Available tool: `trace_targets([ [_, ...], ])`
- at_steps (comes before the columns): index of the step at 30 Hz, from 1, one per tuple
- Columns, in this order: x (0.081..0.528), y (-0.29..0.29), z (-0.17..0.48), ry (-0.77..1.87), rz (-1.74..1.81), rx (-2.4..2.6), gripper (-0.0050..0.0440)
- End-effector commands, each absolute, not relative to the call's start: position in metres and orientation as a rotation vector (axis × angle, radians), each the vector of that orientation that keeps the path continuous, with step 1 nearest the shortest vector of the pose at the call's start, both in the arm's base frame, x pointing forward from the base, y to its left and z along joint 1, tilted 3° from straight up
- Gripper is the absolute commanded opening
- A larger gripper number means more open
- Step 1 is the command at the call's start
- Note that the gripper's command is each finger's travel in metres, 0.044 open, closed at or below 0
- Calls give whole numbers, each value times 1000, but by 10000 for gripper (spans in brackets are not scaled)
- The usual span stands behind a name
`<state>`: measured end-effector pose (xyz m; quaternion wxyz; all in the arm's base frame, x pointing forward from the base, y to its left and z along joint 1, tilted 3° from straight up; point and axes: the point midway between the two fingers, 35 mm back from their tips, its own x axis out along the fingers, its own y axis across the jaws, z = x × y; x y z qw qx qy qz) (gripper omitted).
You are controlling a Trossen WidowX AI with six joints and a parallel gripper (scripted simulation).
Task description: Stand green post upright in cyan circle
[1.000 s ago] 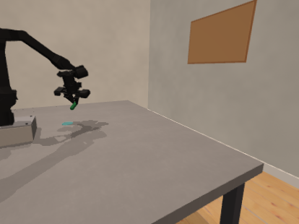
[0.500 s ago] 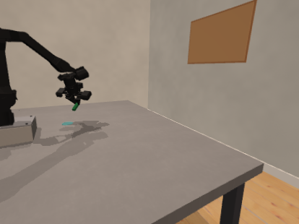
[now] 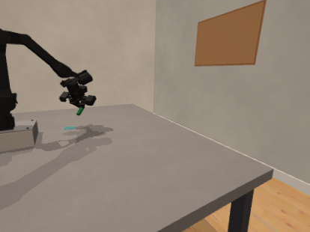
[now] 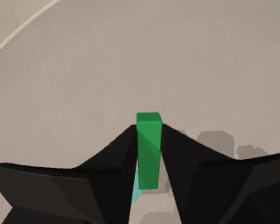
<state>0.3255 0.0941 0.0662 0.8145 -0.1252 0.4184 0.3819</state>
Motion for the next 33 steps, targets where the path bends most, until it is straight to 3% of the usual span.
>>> trace_targets([
  [1, 325, 93, 62, 872, 816, -235, 22],
  [33, 333, 84, 62, 671, 834, -106, 22],
])
